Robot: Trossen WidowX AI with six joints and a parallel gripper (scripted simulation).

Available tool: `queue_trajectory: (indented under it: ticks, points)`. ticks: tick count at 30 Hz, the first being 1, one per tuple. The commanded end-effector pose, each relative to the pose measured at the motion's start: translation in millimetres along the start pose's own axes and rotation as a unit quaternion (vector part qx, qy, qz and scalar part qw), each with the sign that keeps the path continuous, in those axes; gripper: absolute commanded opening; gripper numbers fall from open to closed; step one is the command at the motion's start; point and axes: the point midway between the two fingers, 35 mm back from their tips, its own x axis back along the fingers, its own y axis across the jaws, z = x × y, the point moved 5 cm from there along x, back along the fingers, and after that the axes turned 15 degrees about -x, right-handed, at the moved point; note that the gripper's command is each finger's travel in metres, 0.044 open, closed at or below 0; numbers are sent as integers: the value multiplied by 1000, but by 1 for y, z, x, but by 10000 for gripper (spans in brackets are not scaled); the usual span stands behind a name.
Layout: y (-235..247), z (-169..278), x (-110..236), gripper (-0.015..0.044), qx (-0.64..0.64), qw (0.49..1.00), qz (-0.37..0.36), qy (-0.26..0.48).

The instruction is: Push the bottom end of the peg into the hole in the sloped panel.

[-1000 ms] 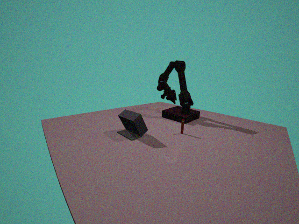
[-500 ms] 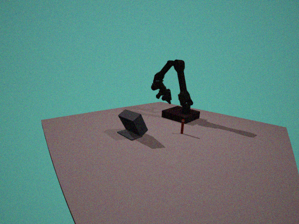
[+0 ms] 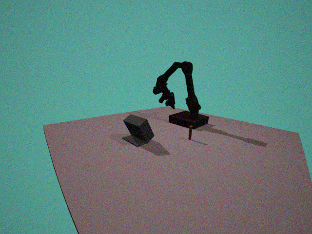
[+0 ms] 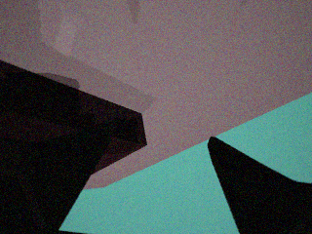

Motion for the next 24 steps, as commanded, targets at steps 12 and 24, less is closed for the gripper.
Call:
queue_trajectory:
  ticks: [12, 24]
  points:
    - [41, -9, 21, 440, 17, 998, 17, -53]
    - [74, -7, 35, 440, 18, 996, 24, -89]
